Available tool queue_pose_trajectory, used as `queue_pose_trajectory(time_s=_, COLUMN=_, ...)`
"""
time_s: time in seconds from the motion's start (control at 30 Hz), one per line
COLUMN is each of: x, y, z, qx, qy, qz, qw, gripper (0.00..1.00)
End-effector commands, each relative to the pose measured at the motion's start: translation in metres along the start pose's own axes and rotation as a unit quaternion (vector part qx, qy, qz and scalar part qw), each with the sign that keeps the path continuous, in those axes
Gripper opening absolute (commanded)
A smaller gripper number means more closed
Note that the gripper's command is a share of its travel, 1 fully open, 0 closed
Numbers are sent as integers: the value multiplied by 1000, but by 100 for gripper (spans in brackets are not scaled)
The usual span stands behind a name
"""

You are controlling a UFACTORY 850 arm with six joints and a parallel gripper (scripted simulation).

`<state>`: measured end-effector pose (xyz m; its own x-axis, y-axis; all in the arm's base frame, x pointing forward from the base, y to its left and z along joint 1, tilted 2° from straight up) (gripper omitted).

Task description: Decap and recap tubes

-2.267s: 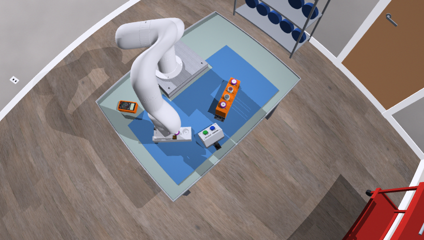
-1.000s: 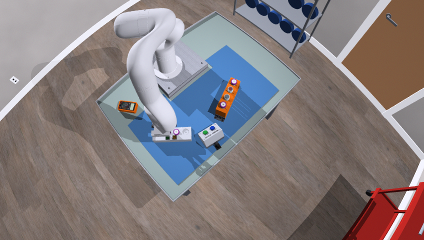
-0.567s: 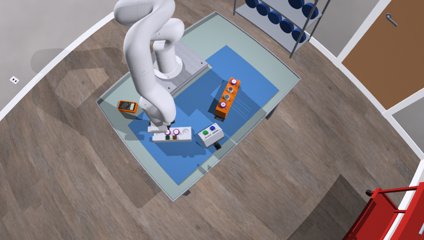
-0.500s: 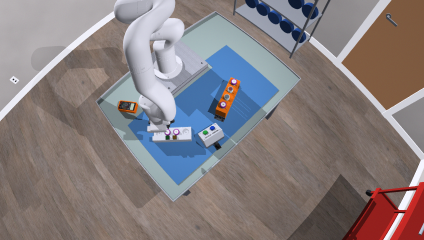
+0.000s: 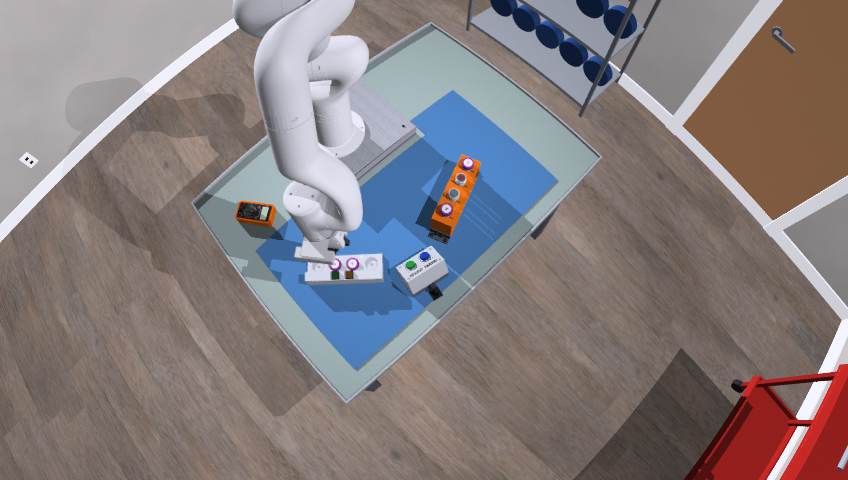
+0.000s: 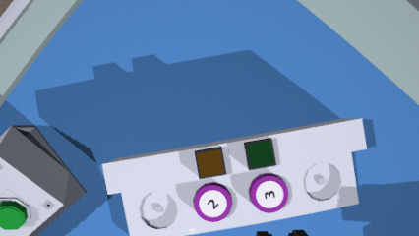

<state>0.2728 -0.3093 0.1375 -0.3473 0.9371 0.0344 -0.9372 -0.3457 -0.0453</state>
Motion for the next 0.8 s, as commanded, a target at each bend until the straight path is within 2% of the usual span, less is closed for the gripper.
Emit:
queue_pose_trajectory(time_s=0.0, x=7, y=-24, z=-5, qx=10, qy=4, qz=-127, qw=992, gripper=0)
queue_pose_trajectory(time_s=0.1, x=12, y=-40, z=-9, qx=10, qy=5, qz=-209, qw=978, gripper=0)
queue_pose_trajectory(time_s=0.17, x=12, y=-40, z=-9, qx=10, qy=5, qz=-209, qw=978, gripper=0)
queue_pose_trajectory(time_s=0.27, x=20, y=-63, z=-15, qx=8, qy=6, qz=-326, qw=945, gripper=0)
queue_pose_trajectory(time_s=0.3, x=20, y=-63, z=-15, qx=9, qy=6, qz=-330, qw=944, gripper=0)
queue_pose_trajectory(time_s=0.33, x=23, y=-70, z=-17, qx=8, qy=6, qz=-363, qw=932, gripper=0)
queue_pose_trajectory(time_s=0.37, x=23, y=-71, z=-17, qx=9, qy=6, qz=-369, qw=929, gripper=0)
queue_pose_trajectory(time_s=0.43, x=28, y=-86, z=-21, qx=8, qy=7, qz=-428, qw=904, gripper=0)
queue_pose_trajectory(time_s=0.67, x=47, y=-140, z=-34, qx=8, qy=7, qz=-428, qw=904, gripper=0)
queue_pose_trajectory(time_s=0.77, x=49, y=-147, z=-36, qx=8, qy=7, qz=-428, qw=904, gripper=0)
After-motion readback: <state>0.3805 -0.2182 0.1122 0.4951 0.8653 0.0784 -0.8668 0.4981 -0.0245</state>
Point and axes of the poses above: the point where the finger pads meet when closed, its own z axis back along the fingers, its own y axis across the jaws, x = y × z, the point moved 4 cm from there along z, back along the fingers, and after that the axes turned 10 degrees about -z, right-handed, at the moved point
